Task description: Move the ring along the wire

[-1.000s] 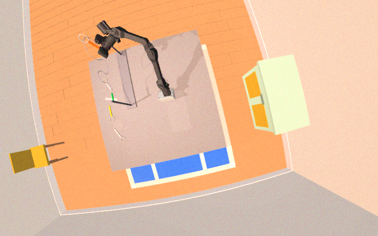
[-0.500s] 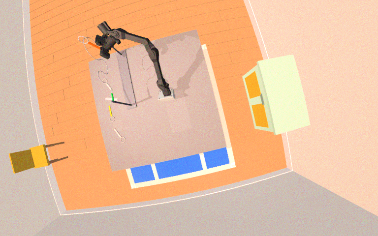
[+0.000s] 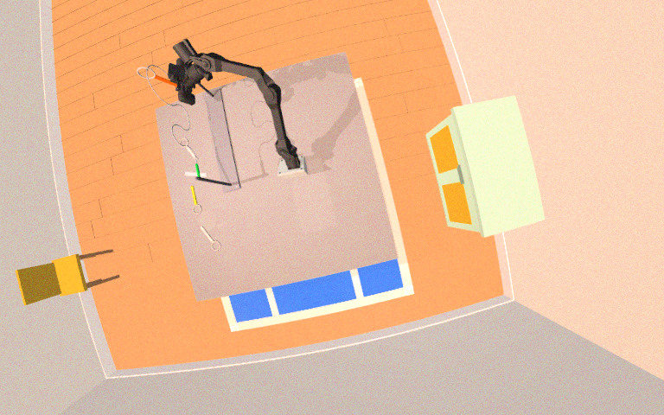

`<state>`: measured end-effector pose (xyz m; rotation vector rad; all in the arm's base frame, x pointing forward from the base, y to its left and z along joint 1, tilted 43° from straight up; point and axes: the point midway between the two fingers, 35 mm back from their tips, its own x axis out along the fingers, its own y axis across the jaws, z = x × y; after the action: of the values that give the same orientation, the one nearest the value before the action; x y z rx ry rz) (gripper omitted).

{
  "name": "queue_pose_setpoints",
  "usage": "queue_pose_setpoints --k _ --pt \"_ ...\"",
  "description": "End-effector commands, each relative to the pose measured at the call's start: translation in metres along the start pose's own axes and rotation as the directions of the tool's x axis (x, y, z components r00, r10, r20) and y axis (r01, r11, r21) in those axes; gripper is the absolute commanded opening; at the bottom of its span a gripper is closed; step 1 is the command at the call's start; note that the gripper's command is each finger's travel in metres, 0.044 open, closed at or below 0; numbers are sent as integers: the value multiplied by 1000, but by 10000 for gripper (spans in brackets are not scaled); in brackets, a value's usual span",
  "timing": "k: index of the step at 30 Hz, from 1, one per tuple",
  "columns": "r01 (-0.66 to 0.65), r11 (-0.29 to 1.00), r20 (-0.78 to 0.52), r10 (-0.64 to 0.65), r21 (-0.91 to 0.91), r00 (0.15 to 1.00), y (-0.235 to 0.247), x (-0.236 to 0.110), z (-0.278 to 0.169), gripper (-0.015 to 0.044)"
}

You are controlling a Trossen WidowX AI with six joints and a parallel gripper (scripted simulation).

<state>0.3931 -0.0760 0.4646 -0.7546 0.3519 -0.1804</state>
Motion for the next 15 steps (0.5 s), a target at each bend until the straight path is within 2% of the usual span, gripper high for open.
queue_pose_setpoints --k 1,15 --pt "24 998 3 -24 -53 1000 -1 1 -1 -150" --pt "98 973 33 -94 -208 995 -7 1 -1 -150"
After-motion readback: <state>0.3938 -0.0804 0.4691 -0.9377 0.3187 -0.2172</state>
